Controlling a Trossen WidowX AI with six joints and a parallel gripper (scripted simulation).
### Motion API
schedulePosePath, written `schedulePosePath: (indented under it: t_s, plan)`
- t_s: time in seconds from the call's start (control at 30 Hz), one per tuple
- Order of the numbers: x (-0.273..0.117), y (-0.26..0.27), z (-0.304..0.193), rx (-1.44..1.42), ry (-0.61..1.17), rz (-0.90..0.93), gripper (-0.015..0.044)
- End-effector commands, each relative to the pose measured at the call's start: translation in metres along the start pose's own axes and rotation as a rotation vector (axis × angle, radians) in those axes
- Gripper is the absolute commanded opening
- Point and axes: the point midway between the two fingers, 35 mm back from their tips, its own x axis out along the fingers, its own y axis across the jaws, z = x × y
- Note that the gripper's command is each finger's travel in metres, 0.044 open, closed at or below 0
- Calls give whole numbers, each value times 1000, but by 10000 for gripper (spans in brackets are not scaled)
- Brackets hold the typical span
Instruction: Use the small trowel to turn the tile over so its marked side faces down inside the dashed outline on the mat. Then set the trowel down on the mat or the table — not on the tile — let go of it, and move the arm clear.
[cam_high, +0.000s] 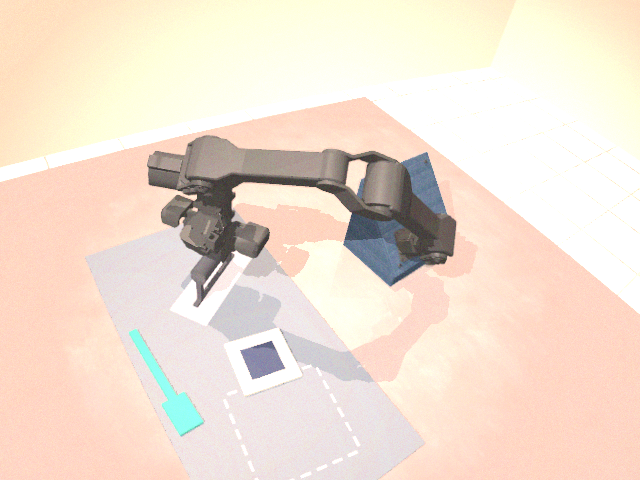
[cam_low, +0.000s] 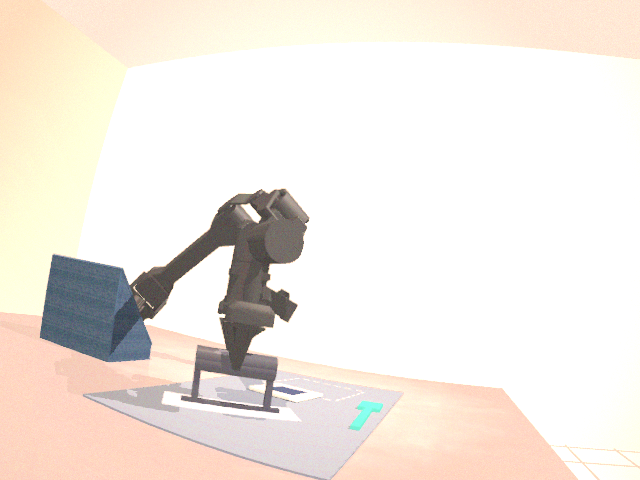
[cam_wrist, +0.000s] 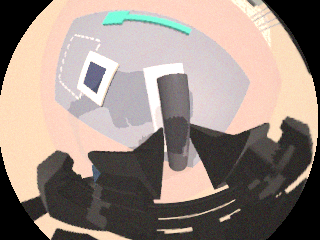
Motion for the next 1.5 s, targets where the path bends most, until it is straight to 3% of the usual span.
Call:
schedulePosePath:
  t_s: [0.0, 0.67, 1.47]
  plan:
    - [0, 0, 1, 2, -4, -1, 130]
    - [0, 0, 1, -3, -4, -1, 130]
    - [0, 0, 1, -586, -4, -2, 130]
